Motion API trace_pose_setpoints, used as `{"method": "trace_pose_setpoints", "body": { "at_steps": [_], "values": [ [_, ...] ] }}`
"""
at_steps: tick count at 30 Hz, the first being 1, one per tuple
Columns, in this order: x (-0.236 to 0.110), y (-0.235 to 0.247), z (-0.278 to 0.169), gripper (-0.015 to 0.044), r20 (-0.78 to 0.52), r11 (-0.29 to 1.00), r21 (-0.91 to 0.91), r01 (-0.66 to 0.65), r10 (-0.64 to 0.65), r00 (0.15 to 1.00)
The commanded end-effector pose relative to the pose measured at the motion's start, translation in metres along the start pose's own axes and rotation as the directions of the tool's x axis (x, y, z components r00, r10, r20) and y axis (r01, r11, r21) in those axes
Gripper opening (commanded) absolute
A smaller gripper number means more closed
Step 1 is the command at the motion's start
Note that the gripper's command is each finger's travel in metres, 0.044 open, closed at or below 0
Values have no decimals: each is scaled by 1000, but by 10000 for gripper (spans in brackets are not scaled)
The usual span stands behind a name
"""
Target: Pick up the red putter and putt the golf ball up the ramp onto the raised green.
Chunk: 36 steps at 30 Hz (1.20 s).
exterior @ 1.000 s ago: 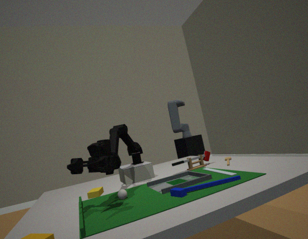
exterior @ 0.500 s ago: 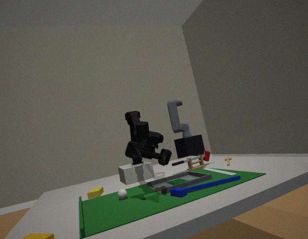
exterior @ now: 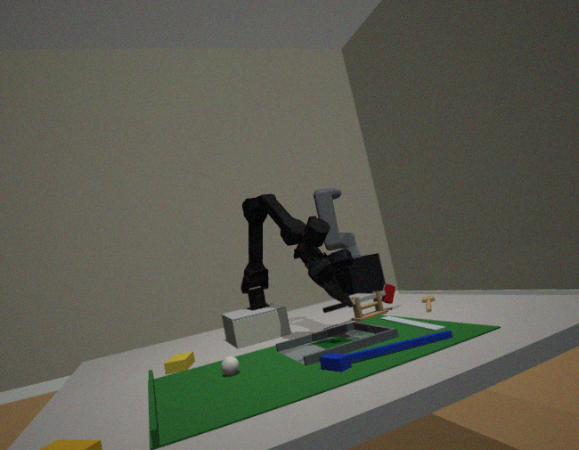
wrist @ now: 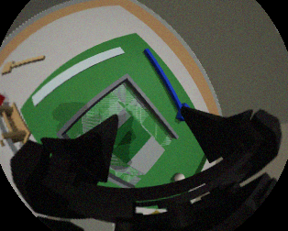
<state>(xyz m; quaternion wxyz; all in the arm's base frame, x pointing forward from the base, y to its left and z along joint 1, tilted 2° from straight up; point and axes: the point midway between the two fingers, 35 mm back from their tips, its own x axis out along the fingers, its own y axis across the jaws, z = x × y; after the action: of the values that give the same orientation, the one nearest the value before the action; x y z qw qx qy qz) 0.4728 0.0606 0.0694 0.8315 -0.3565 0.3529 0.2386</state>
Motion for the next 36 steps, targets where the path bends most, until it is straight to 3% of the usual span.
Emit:
{"method": "trace_pose_setpoints", "body": {
  "at_steps": [1,10,13,21,36],
  "values": [
    [-26,72,3,440,-50,967,-160,-196,190,980],
    [-104,201,-22,440,-216,713,-438,-548,508,834],
    [-120,220,-29,440,-252,649,-472,-596,549,797],
    [-119,221,-30,440,-252,649,-472,-596,549,797],
    [-84,239,-50,440,-252,649,-472,-596,549,797]
  ]
}}
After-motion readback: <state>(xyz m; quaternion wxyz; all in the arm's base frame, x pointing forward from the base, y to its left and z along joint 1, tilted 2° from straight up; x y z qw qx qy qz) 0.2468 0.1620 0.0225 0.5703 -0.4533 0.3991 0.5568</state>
